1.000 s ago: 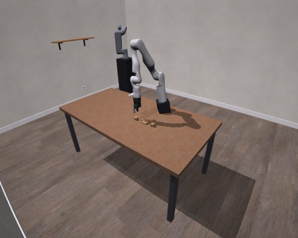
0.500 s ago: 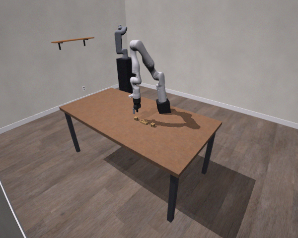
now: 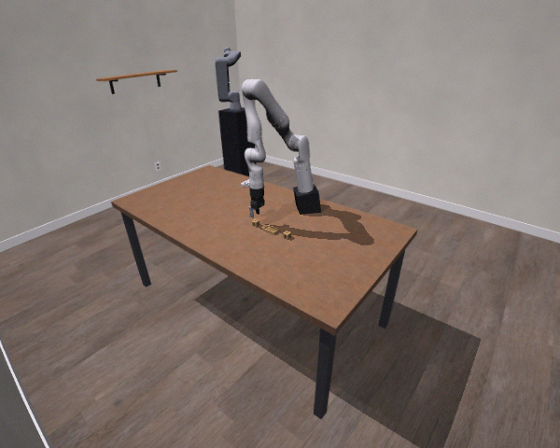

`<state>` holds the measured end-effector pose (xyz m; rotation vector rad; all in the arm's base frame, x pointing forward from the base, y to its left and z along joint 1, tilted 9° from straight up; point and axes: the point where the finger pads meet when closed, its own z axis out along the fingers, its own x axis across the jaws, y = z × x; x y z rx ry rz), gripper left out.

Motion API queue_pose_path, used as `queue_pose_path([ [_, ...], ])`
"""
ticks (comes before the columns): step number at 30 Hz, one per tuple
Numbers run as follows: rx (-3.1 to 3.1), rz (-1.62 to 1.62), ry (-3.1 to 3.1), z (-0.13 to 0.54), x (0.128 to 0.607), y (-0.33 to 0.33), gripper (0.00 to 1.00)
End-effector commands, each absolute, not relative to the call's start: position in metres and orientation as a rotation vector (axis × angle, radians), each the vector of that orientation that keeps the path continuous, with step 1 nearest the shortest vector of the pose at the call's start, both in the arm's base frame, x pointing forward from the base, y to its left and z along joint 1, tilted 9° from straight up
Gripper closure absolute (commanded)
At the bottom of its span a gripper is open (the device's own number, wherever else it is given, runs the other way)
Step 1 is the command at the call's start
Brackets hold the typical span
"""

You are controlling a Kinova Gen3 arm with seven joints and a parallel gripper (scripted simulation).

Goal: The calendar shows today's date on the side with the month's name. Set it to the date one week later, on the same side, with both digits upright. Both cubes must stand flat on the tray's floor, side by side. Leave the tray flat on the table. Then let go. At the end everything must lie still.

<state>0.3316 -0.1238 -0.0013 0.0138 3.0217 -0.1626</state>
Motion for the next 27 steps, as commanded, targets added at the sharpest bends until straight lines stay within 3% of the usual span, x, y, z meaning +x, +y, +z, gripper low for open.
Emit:
queue_pose_path([
  [1, 0.005, -0.163, 3.032, -0.008, 0.33, -0.123, 0.1],
  [27, 0.005, -0.163, 3.032, -0.025, 0.332, -0.125, 0.1],
])
